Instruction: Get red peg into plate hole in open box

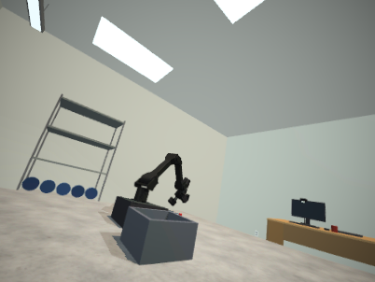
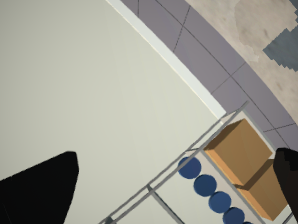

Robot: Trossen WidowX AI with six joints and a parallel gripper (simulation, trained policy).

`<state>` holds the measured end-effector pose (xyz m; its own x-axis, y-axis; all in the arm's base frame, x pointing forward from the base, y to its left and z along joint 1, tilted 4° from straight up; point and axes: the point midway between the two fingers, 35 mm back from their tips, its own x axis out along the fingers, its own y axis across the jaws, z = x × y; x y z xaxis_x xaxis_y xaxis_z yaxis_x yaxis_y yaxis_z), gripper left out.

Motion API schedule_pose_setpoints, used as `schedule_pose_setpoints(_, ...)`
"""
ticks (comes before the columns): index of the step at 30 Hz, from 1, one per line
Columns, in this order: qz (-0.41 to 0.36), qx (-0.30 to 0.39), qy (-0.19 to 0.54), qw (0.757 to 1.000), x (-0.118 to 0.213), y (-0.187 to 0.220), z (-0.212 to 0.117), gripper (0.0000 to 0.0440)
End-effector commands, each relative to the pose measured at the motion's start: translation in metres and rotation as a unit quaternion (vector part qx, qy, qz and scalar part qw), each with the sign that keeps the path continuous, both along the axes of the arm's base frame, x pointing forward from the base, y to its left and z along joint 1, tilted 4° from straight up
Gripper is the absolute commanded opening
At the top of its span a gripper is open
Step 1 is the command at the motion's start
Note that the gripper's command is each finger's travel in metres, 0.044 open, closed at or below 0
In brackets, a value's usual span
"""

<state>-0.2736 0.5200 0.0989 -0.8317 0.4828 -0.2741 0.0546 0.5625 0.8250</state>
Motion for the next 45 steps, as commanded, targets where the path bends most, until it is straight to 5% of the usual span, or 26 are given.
schedule_pose_setpoints(1, -0.045, 0.004, -0.039, 0.998, 0.054, 0.011, 0.003, 0.0440)
schedule_pose_setpoints(13, -0.189, -0.021, -0.156, 0.969, 0.236, 0.006, 0.016, 0.0439)
schedule_pose_setpoints(26, -0.334, -0.101, -0.258, 0.901, 0.402, -0.078, 0.034, 0.0440)
schedule_pose_setpoints(35, -0.412, -0.190, -0.307, 0.837, 0.472, -0.165, 0.037, 0.0440)
schedule_pose_setpoints(45, -0.458, -0.327, -0.326, 0.760, 0.501, -0.269, 0.024, 0.0440)
